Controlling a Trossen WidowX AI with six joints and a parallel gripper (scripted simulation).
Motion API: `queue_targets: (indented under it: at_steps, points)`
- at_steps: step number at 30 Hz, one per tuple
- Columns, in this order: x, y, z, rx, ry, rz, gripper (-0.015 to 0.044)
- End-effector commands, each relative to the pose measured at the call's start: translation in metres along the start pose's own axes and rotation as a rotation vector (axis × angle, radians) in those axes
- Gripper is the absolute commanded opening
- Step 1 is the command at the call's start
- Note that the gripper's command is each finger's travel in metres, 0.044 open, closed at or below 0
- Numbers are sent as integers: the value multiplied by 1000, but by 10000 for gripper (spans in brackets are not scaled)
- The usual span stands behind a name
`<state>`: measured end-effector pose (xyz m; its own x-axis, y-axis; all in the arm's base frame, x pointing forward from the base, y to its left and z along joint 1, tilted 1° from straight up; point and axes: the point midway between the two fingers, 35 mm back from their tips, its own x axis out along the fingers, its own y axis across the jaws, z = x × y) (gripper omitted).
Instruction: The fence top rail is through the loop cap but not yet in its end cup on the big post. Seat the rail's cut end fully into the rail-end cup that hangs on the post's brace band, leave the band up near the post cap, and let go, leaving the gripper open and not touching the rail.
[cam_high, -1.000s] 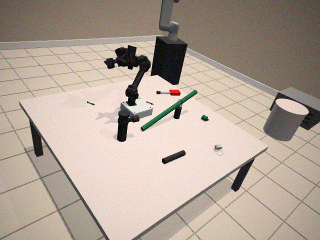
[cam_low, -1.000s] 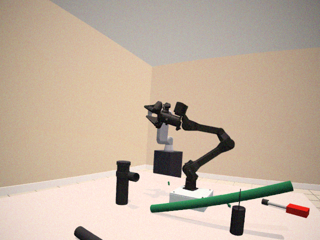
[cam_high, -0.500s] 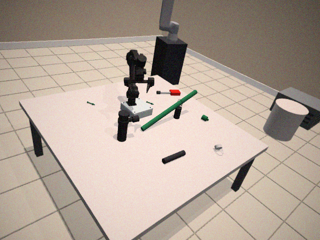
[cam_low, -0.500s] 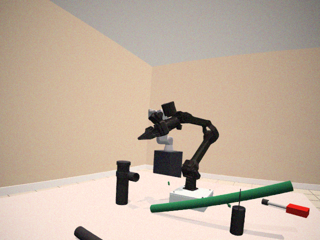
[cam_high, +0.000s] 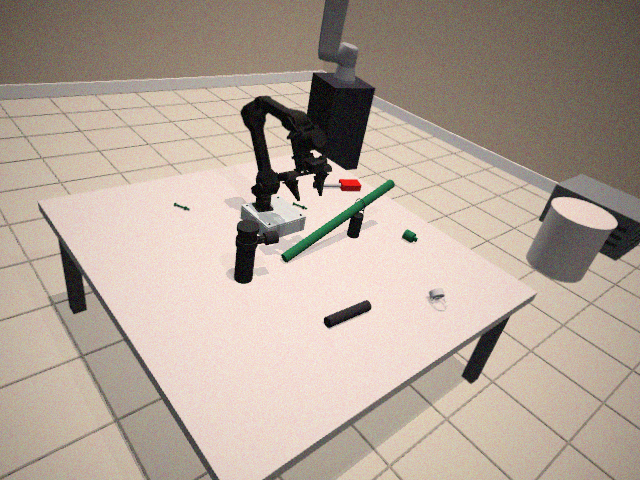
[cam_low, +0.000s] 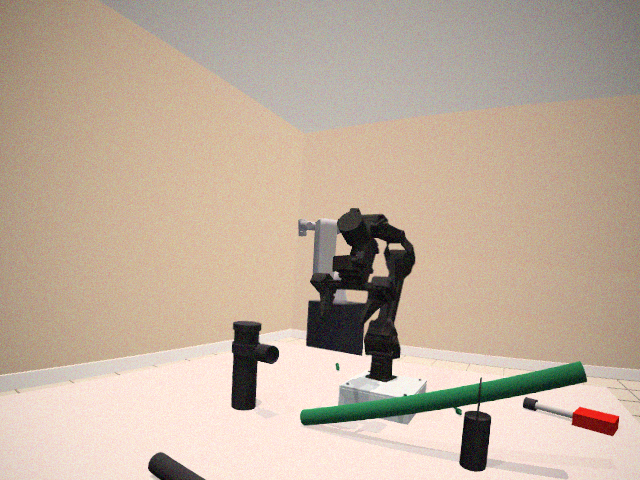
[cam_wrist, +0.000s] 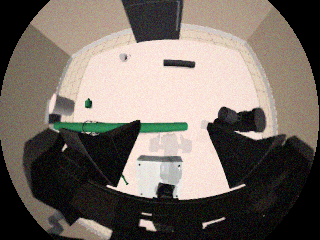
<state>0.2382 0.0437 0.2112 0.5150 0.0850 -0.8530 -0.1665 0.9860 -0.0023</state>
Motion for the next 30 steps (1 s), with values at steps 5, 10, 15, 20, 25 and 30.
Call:
queue_targets:
  at_steps: [5,10,15,20,25,30]
  points:
    - [1,-1,1,-97,18,10,440]
    - [10,-30,8,-394,27,-13,440]
    - [20,-68,12,-741,44,-39,440]
    - [26,-108,11,-1089,69,-60,440]
    - [28,-133,7,-1286,88,-72,440]
    - [29,-147,4,-1400,100,-77,440]
